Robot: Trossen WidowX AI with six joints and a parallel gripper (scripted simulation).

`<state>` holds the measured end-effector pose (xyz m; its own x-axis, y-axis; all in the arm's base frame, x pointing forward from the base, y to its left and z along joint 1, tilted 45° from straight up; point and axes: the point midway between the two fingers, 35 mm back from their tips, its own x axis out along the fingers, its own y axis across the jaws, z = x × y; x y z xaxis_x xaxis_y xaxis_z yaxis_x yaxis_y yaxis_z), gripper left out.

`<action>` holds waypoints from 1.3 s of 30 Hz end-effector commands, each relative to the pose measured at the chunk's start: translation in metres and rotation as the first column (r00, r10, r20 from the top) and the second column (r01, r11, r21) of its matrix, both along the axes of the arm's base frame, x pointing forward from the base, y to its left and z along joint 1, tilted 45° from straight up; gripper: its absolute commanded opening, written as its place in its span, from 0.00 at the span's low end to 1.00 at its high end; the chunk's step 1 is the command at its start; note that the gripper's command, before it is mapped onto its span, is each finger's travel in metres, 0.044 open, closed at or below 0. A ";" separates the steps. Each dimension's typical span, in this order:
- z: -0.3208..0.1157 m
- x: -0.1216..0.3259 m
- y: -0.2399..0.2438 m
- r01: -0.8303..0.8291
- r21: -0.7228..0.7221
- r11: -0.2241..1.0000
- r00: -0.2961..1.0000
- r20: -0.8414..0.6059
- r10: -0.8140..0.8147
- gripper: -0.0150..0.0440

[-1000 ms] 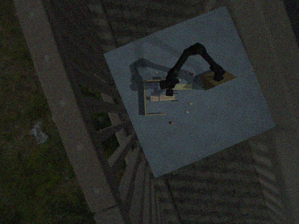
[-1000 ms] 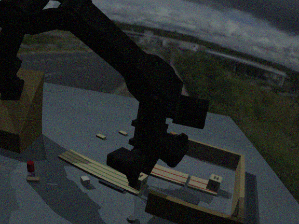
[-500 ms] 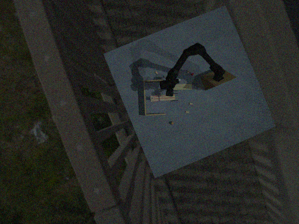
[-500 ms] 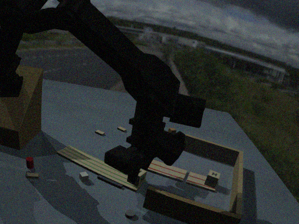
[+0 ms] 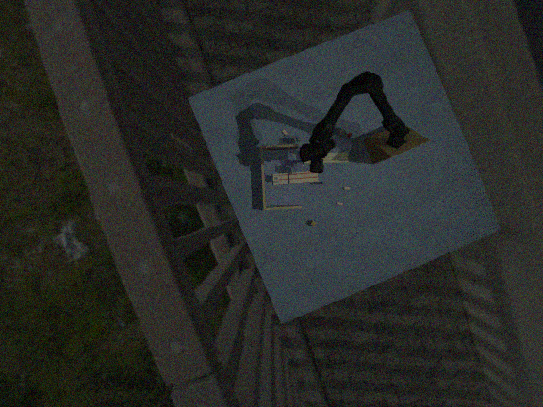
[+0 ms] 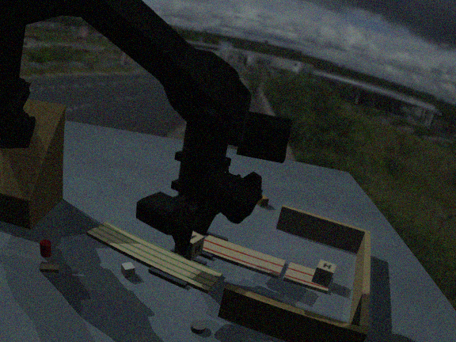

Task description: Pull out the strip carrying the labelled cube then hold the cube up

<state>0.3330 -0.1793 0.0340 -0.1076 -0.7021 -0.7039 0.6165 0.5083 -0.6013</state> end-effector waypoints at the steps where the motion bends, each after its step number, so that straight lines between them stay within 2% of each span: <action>1: 0.002 -0.015 0.011 0.004 0.000 1.000 1.000 -0.007 -0.004 0.25; 20: -0.007 -0.063 0.033 0.004 0.001 1.000 1.000 -0.011 -0.004 0.25; 29: 0.017 -0.059 0.058 0.004 0.003 1.000 1.000 -0.011 -0.004 0.25; 39: 0.018 -0.059 0.059 0.004 0.003 1.000 1.000 -0.011 -0.004 0.25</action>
